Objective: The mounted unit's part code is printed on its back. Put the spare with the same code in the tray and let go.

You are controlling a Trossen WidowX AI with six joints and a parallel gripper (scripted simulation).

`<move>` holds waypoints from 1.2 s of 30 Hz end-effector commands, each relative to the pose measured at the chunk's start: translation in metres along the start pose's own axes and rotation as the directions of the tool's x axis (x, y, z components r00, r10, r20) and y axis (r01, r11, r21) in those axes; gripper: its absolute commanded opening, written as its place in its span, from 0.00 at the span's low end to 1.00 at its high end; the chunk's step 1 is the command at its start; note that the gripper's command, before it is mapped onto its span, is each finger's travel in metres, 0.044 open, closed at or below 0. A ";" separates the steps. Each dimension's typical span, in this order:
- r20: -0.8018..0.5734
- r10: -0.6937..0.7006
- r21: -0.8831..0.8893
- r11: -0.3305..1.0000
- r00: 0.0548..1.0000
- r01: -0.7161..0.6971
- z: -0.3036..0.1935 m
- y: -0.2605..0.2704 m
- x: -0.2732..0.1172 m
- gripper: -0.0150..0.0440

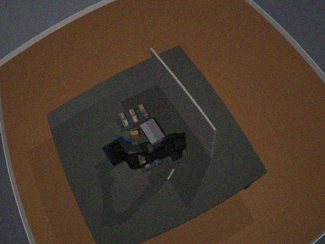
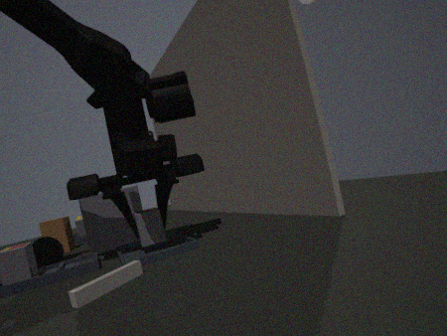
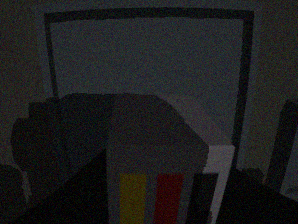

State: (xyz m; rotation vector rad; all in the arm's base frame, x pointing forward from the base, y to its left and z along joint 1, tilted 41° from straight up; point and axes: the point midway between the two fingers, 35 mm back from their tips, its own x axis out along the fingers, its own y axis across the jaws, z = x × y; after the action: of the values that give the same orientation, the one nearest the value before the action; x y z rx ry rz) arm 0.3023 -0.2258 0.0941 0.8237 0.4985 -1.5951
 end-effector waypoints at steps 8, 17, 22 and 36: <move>0.000 0.000 0.000 1.000 1.000 0.000 0.000 0.000 0.000 0.83; -0.012 -0.002 -0.002 1.000 1.000 0.002 -0.003 0.004 -0.062 1.00; -0.012 -0.003 -0.006 1.000 1.000 0.003 -0.002 -0.001 -0.107 1.00; -0.017 0.003 -0.007 1.000 1.000 -0.003 -0.003 0.000 -0.103 1.00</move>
State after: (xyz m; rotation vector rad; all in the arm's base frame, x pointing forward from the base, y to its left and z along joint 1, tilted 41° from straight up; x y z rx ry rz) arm 0.3064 -0.1554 0.1690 0.8335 0.5136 -1.5865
